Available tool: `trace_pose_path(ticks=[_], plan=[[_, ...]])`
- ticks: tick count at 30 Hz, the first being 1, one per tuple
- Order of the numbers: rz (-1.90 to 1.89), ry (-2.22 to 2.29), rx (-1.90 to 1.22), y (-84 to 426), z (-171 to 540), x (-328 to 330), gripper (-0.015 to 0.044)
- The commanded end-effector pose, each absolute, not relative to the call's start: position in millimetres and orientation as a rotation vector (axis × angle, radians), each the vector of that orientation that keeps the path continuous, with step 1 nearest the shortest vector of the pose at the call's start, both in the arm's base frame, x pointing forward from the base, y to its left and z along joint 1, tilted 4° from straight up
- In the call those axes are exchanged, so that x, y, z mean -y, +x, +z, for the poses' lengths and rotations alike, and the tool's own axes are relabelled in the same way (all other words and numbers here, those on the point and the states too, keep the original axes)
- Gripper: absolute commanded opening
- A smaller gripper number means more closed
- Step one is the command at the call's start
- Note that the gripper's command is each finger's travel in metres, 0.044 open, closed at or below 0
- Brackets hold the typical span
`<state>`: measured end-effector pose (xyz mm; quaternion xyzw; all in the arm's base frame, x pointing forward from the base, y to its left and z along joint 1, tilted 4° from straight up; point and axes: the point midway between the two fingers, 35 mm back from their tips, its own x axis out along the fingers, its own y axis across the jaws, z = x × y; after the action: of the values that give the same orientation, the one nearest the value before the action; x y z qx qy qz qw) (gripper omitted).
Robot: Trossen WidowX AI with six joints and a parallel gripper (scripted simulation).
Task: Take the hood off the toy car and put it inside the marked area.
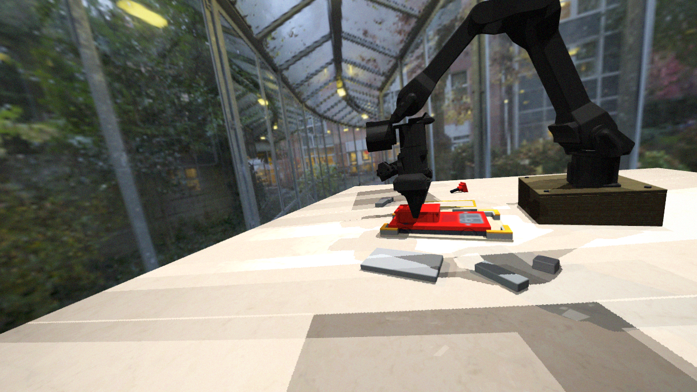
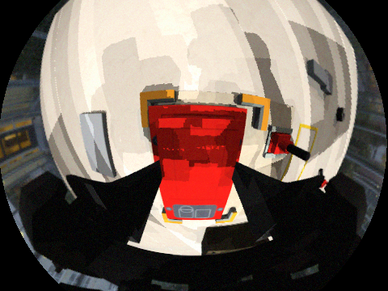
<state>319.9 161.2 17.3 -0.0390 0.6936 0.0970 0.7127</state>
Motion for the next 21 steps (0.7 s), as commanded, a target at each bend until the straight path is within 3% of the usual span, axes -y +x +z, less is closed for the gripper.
trace_pose_path(ticks=[1,6,21], plan=[[0.216,-0.087,-1.539,319.6,19.2,-161.0,0.0137],[0.216,-0.087,-1.539,319.6,22.4,-160.8,0.0006],[0.215,-0.087,-1.539,319.7,32.2,-160.0,0.0]])
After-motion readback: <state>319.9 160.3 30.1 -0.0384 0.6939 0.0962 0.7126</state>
